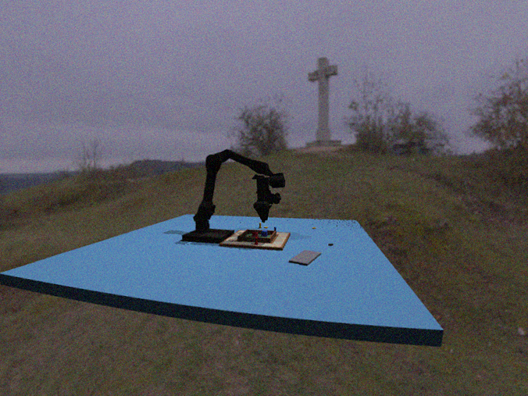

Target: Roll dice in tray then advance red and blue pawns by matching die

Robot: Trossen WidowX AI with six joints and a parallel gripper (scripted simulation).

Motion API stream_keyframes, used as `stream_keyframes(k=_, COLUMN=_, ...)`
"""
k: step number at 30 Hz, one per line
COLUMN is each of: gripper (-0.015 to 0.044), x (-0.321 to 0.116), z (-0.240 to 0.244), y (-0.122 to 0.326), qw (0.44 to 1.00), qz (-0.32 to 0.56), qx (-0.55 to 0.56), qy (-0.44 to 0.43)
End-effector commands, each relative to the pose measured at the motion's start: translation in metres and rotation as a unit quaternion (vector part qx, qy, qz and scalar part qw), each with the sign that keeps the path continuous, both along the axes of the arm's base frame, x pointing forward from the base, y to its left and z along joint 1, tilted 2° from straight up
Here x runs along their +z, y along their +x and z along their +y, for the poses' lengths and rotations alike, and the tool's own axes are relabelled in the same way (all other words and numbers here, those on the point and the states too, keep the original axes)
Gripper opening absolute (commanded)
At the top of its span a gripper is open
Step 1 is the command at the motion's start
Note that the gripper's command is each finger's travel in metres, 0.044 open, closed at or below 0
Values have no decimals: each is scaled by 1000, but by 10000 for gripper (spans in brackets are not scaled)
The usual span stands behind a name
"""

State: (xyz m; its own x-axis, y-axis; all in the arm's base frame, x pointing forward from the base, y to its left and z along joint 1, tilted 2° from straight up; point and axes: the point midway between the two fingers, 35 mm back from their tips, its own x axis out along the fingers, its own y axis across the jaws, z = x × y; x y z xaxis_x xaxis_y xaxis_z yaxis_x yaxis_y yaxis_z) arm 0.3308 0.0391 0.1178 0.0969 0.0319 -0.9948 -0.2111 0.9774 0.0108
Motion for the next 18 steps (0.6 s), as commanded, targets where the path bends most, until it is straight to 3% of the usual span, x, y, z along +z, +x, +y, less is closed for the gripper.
stream_keyframes(k=1, gripper=204, x=-15, z=-63, y=7, qw=1000, qz=20, qx=4, qy=-4)
stream_keyframes(k=4, gripper=200, x=-24, z=-95, y=3, qw=999, qz=30, qx=10, qy=-3)
stream_keyframes(k=18, gripper=200, x=-38, z=-97, y=2, qw=999, qz=31, qx=10, qy=-3)
